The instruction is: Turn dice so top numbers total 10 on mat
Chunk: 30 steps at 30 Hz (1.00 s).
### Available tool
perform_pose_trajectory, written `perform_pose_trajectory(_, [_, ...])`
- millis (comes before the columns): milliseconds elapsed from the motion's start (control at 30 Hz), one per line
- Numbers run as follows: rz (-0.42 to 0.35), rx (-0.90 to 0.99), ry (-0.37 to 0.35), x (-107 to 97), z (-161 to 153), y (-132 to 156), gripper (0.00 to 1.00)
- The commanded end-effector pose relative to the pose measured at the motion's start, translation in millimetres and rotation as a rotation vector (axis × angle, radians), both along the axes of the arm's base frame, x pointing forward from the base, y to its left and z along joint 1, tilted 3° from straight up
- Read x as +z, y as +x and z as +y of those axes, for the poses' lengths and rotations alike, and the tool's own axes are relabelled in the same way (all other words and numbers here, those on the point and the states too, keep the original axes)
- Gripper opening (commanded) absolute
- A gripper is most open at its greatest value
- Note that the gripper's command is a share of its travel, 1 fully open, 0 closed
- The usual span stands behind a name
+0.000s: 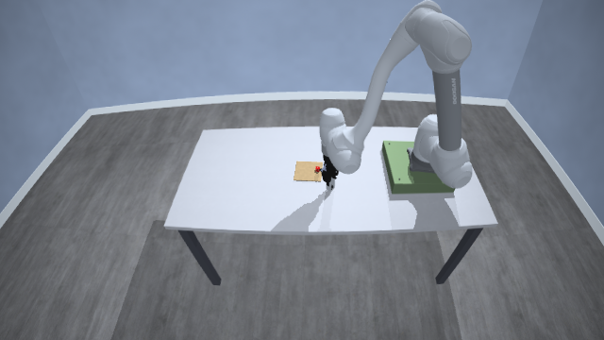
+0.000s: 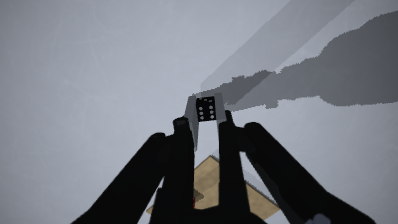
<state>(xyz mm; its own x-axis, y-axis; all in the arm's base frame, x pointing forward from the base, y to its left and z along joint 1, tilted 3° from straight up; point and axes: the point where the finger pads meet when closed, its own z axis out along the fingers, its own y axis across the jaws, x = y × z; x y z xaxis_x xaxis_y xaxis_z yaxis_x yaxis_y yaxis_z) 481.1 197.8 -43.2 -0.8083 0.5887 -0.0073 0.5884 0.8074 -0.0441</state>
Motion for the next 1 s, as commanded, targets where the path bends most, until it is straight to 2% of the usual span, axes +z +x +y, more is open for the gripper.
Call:
perform_pose_trajectory(0, [0.0,0.0,0.0,2.9,0.2,0.0,0.09])
perform_pose_trajectory(133, [0.0,0.0,0.0,22.4,0.9,0.4,0.09])
perform_pose_trajectory(367, [0.0,0.0,0.0,73.9,3.0,1.5,0.09])
perform_pose_trajectory(467, [0.0,0.0,0.0,89.7,3.6,1.8,0.09])
perform_pose_trajectory(667, [0.0,0.0,0.0,96.9,3.9,1.9,0.09])
perform_pose_trajectory(967, [0.0,0.009,0.0,97.1,3.0,3.5,0.09])
